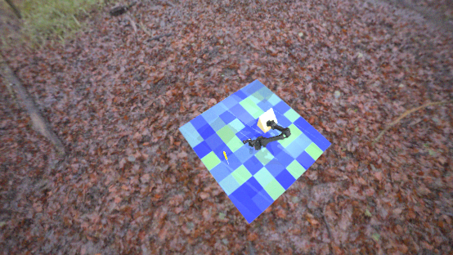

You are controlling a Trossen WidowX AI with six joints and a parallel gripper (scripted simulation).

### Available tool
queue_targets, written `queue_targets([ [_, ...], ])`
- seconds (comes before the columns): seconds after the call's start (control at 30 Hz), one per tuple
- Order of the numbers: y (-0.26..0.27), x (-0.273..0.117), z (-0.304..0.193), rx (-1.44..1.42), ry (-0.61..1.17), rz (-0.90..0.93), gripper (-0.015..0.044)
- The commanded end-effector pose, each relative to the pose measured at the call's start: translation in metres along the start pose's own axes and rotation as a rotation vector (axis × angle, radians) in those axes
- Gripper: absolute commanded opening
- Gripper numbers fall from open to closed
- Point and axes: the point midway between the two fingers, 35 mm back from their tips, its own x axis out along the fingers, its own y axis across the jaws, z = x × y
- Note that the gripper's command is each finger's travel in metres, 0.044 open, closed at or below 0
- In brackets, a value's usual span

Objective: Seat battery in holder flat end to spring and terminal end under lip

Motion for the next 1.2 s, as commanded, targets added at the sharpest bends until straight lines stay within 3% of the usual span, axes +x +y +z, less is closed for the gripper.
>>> queue_targets([
  [0.0,0.007,0.001,0.0,0.001,-0.002,0.003,0.0],
  [0.23,0.008,-0.004,-0.001,0.0,0.002,0.002,0.0],
  [0.57,0.01,-0.077,-0.001,0.002,0.002,0.002,0.0],
  [0.97,0.01,-0.076,-0.001,0.004,-0.001,0.003,0.0],
  [1.03,0.011,-0.073,-0.001,-0.069,0.0,0.003,0.0052],
  [1.17,0.015,-0.055,0.0,-0.501,0.002,0.001,0.0158],
])
